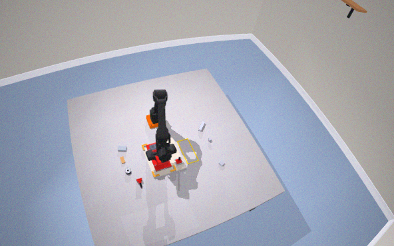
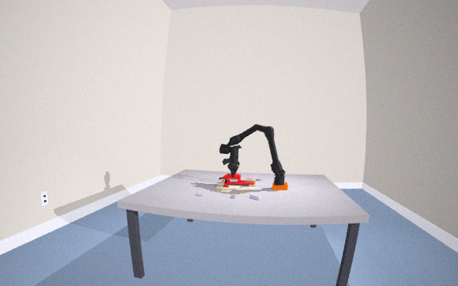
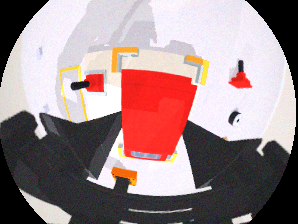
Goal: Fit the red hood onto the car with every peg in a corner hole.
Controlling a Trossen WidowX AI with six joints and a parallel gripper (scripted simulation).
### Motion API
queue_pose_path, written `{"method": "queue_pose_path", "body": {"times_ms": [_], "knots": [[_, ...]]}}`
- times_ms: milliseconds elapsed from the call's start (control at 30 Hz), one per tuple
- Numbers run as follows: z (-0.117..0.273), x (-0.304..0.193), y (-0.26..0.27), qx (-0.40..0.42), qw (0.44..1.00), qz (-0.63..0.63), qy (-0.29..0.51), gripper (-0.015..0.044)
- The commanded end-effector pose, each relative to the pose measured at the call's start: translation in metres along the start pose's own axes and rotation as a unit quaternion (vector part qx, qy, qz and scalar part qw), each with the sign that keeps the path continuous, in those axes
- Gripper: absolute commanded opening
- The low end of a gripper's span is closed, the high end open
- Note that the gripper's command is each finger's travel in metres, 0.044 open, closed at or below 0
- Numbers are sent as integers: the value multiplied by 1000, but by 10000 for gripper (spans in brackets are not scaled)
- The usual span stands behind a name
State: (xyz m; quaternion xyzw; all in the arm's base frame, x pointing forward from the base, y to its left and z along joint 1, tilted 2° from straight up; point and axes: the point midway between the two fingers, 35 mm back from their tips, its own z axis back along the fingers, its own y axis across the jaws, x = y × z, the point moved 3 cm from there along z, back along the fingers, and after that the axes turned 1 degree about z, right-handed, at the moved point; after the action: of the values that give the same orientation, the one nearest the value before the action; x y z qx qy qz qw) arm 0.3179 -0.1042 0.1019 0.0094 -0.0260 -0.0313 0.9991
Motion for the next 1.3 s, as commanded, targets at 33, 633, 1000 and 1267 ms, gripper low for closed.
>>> {"method": "queue_pose_path", "body": {"times_ms": [33, 633, 1000, 1267], "knots": [[-4, -1, 1, 3, 1000, 2, 1, 0], [-11, -1, 1, 3, 1000, 2, 1, 0], [-13, -1, 1, 3, 1000, 2, 1, 0], [-10, 0, 1, 3, 1000, 2, 1, 0]]}}
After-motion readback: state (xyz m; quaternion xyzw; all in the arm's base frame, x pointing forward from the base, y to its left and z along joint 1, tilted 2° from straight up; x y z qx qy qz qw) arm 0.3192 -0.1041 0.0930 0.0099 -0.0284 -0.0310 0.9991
